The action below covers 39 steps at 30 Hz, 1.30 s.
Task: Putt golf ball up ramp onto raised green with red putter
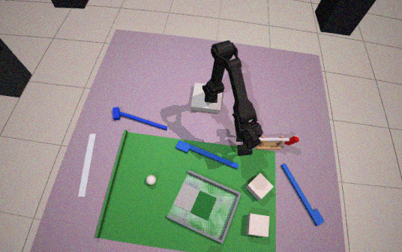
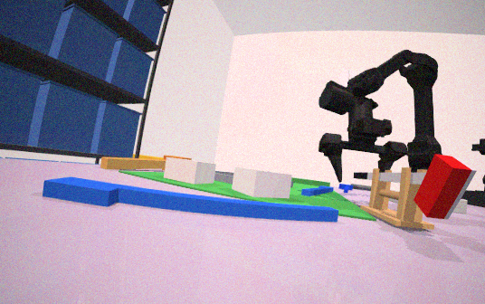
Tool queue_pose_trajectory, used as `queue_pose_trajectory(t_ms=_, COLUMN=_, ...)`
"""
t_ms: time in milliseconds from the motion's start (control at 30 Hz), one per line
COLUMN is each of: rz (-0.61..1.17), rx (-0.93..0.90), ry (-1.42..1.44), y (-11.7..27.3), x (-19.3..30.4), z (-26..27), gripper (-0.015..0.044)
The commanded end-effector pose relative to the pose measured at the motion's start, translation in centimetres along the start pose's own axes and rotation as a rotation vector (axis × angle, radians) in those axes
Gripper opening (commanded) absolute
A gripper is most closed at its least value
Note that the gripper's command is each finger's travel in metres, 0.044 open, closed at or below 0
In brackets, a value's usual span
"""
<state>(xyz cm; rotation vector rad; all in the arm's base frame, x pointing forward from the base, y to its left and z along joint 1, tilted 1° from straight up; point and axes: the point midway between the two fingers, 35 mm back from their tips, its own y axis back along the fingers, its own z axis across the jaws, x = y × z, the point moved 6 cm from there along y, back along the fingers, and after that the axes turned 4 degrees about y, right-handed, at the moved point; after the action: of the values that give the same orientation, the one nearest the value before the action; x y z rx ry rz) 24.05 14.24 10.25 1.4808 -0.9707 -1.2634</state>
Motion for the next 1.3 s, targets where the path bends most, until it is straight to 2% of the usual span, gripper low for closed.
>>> queue_pose_trajectory(t_ms=0, rz=-0.002, rx=-0.005, ry=-0.005, y=-0.7, x=0.2, z=0.1, gripper=0.0440)
queue_pose_trajectory(t_ms=200, rz=-0.002, rx=-0.005, ry=-0.005, y=-1.3, x=0.4, z=0.1, gripper=0.0440)
queue_pose_trajectory(t_ms=700, rz=0.001, rx=-0.002, ry=-0.001, y=-1.0, x=0.3, z=0.1, gripper=0.0046)
queue_pose_trajectory(t_ms=1000, rz=0.001, rx=-0.002, ry=-0.001, y=-0.5, x=0.1, z=0.0, gripper=0.0000)
queue_pose_trajectory(t_ms=1267, rz=0.001, rx=-0.002, ry=-0.001, y=3.3, x=-1.0, z=-0.5, gripper=0.0000)
